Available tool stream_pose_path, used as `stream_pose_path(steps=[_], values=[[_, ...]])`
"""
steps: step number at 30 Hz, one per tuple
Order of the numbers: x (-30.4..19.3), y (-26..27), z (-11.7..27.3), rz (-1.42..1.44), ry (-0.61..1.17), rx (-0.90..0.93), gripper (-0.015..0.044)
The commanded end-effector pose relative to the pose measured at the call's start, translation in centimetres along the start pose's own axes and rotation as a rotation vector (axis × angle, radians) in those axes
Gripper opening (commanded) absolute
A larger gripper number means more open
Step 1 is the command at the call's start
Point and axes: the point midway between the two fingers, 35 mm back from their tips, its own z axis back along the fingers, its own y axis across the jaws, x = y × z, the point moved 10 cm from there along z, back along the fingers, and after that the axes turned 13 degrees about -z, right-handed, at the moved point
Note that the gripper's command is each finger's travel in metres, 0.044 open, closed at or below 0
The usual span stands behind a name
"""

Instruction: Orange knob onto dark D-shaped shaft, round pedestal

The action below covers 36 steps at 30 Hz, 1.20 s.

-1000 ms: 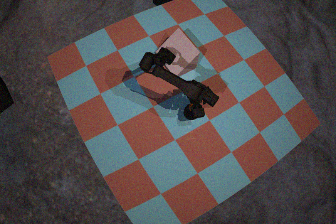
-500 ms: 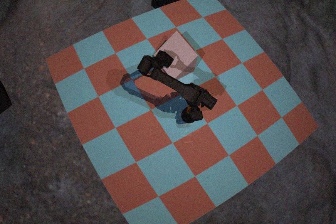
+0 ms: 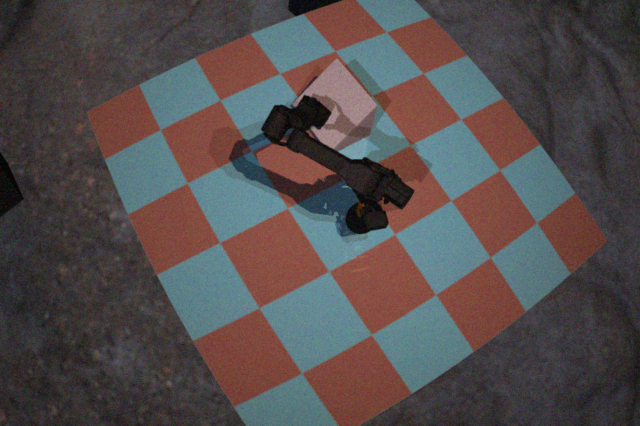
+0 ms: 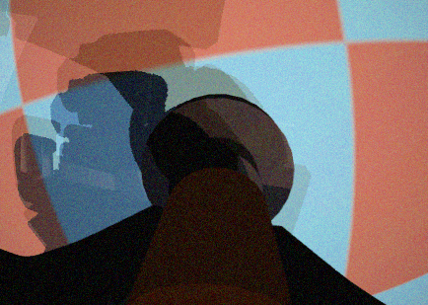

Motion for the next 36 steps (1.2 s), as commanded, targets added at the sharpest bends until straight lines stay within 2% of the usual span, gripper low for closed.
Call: stream_pose_path(steps=[1,36], values=[[0.00,0.06,-0.01,0.006,-0.002,0.000,0.0000],[-0.08,0.25,0.23,0.058,-0.002,0.000,0.0000]])
